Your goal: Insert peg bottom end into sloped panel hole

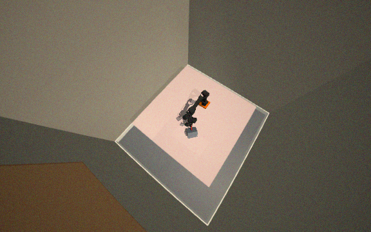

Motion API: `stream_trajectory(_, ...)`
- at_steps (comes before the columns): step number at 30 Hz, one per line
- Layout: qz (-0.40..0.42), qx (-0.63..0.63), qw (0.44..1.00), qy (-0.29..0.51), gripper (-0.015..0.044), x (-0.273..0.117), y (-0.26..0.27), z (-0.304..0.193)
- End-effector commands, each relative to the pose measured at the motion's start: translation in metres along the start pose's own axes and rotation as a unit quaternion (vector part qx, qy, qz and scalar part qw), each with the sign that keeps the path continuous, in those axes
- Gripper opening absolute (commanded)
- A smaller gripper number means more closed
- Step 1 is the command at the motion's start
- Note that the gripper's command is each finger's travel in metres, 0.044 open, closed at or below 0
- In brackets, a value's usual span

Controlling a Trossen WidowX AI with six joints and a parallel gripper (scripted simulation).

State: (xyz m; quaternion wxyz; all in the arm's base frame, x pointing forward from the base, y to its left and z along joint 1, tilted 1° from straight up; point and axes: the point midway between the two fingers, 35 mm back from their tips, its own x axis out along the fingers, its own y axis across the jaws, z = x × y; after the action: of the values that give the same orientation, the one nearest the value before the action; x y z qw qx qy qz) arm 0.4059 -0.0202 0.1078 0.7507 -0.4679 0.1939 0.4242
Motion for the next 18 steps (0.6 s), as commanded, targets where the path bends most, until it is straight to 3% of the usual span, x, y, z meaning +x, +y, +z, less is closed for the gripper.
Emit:
stream_trajectory(1,0.001,0.002,1.000,0.002,0.0000,0.0029,0.0000,-0.0009)
stream_trajectory(18,0.000,0.002,1.000,0.001,0.0000,0.0128,-0.0010,-0.0009)
